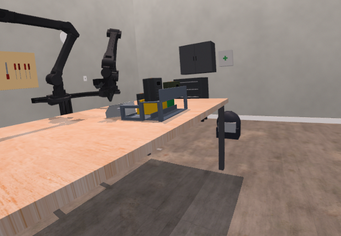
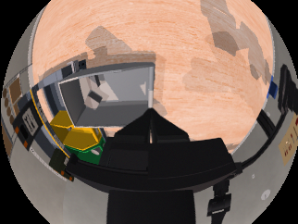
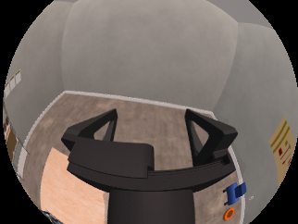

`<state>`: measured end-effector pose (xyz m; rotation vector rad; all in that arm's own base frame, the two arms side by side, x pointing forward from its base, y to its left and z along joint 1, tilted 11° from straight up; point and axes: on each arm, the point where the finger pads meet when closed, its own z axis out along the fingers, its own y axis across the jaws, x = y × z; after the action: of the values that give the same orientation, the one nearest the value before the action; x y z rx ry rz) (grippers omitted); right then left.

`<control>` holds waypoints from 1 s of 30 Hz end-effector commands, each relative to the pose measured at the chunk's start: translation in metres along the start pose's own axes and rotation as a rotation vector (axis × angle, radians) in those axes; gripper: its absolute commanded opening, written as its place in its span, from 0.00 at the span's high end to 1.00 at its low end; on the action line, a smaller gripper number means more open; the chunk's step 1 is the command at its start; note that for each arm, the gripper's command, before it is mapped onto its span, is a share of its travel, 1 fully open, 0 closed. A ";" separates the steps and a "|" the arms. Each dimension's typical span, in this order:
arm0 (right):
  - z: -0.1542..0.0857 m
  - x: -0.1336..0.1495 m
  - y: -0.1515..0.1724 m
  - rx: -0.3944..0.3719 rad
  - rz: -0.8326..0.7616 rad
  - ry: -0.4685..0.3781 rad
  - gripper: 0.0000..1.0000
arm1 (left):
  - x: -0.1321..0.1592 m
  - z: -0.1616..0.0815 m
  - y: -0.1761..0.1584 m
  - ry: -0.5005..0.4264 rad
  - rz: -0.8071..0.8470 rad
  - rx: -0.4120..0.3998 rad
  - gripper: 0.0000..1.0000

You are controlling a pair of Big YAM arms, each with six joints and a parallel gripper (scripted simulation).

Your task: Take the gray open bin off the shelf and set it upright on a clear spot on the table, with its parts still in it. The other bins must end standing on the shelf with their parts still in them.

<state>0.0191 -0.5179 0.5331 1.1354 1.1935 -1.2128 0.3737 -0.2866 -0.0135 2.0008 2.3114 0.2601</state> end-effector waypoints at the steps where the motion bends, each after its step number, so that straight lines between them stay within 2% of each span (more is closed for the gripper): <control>1: -0.006 -0.011 -0.007 0.015 0.009 -0.030 0.00 | -0.021 -0.027 0.019 -0.054 -0.019 -0.051 1.00; 21: -0.006 -0.011 -0.007 0.015 0.009 -0.030 0.00 | -0.022 -0.038 0.016 -0.050 -0.012 -0.046 1.00; 30: -0.006 -0.011 -0.007 0.015 0.009 -0.030 0.00 | -0.021 -0.059 0.015 -0.051 -0.012 -0.047 1.00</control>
<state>0.0191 -0.5179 0.5331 1.1354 1.1935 -1.2128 0.3676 -0.2871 0.0087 2.0080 2.3122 0.2605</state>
